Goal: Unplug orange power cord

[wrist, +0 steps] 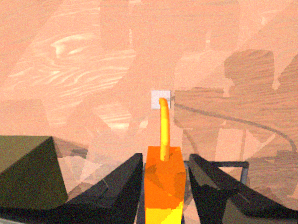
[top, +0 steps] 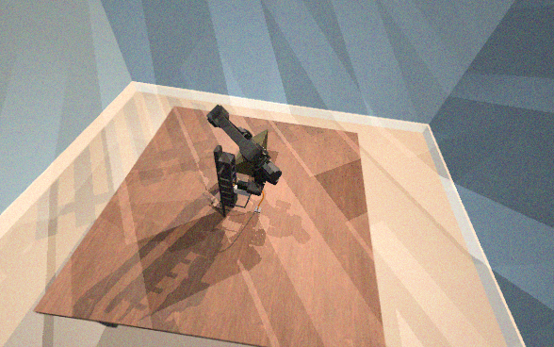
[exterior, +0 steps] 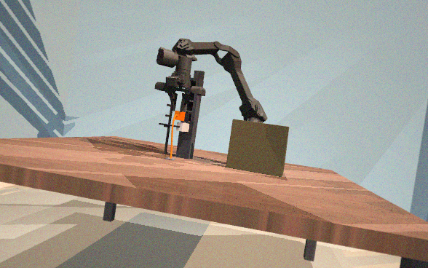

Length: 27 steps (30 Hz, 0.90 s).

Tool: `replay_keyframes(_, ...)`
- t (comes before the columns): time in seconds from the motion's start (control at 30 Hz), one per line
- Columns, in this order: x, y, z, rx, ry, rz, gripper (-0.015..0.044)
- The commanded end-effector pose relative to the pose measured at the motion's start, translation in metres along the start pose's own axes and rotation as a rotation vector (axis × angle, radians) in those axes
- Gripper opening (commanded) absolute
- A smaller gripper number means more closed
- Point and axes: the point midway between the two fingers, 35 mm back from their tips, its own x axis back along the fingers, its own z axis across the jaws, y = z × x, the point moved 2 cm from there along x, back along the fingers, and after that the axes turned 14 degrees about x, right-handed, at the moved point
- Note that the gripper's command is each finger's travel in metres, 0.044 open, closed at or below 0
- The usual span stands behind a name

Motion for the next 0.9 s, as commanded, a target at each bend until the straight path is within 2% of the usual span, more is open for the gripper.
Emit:
replay_keyframes(0.0, 0.000, 0.000, 0.000, -0.003, 0.001, 0.000, 0.0210)
replay_keyframes(0.3, 0.004, 0.016, -0.005, -0.003, 0.000, -0.002, 0.0440)
replay_keyframes(0.47, 0.012, 0.056, -0.014, -0.004, 0.000, -0.004, 0.0440)
replay_keyframes(0.87, 0.013, 0.058, -0.014, -0.004, 0.000, -0.004, 0.0440)
